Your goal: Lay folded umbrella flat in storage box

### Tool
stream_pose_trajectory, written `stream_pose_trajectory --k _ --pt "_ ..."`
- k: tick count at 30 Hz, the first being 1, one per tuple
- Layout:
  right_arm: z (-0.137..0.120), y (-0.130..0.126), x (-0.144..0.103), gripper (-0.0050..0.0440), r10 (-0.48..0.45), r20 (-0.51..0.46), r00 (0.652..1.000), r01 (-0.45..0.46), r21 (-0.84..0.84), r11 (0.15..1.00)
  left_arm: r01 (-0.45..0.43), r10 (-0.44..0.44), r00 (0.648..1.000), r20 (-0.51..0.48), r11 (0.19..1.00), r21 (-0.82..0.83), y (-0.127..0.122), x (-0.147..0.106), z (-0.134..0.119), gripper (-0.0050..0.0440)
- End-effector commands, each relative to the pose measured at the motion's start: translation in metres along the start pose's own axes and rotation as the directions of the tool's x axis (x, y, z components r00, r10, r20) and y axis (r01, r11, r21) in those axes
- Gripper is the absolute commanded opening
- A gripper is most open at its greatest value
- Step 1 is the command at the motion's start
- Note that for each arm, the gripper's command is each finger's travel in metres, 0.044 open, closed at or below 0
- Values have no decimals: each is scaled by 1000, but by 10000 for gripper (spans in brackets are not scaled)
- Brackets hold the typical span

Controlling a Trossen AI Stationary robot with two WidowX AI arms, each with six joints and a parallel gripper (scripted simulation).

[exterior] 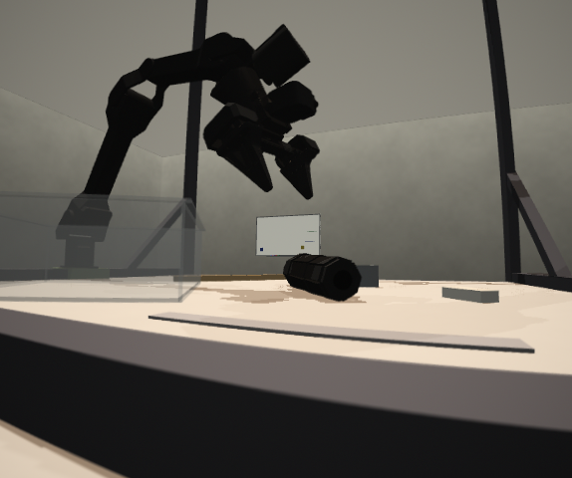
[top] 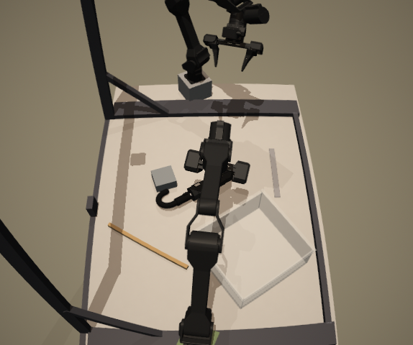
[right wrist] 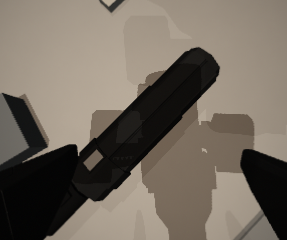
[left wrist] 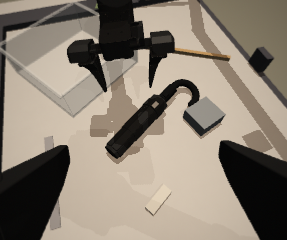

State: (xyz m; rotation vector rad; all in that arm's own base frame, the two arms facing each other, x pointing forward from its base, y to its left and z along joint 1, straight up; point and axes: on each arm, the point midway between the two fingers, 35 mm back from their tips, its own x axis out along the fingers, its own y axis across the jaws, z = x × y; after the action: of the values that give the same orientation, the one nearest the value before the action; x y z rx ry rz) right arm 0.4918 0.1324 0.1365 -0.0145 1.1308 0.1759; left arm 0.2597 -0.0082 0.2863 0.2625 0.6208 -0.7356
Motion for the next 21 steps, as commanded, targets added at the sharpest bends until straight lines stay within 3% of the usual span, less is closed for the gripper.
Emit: stream_pose_trajectory --k 1,19,21 --pt "0 20 -4 440 -8 -53 999 0 -151 988 7 -7 1000 12 1000 14 -1 -5 5 400" --pt "-2 25 -5 440 -9 -72 997 -6 -200 980 9 -9 1000 8 1000 10 -3 -4 3 400" --pt "-6 24 -1 392 -12 -82 997 -4 -195 981 9 -9 1000 8 1000 10 -3 -4 3 400"
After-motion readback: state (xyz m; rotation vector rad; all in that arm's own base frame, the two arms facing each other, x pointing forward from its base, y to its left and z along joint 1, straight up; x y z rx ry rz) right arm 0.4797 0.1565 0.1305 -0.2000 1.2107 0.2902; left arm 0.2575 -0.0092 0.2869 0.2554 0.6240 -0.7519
